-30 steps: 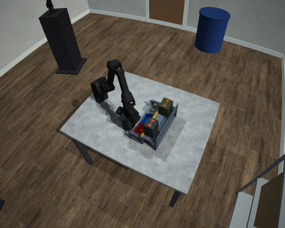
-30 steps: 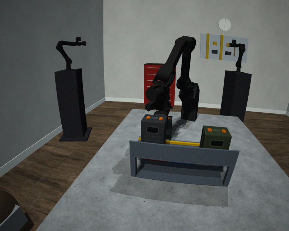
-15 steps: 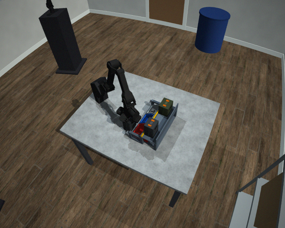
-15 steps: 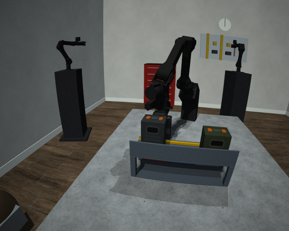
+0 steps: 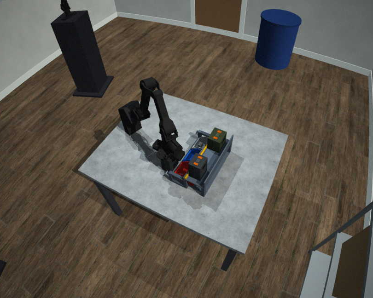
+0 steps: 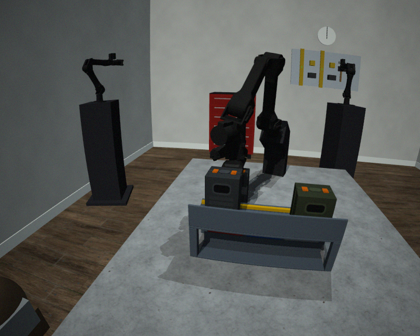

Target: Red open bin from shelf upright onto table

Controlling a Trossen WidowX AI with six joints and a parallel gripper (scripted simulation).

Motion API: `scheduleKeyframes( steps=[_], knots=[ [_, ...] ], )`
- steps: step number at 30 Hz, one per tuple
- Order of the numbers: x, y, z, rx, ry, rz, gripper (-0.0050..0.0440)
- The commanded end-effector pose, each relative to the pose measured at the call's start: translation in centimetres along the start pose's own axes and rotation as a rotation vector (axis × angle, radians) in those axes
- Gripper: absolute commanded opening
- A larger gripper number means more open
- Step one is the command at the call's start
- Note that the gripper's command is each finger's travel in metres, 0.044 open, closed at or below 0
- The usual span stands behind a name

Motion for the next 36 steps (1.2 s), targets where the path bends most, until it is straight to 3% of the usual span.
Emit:
scheduleKeyframes(
  steps=[1, 36],
  knots=[
    [0.11, 1.07, 1.35, 0.057, -0.017, 0.012, 0.0000],
    [0.07, 0.67, 0.75, 0.049, -0.014, 0.009, 0.0000]
  ],
)
Point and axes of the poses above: the point midway between the two fingers, 35 mm back from their tips, its own z axis back along the fingers, its own y axis across the jaws, x = y × z, the point moved 7 cm from there along z, back along the fingers, and after that the axes turned 5 degrees about -z, right-handed, at the moved point
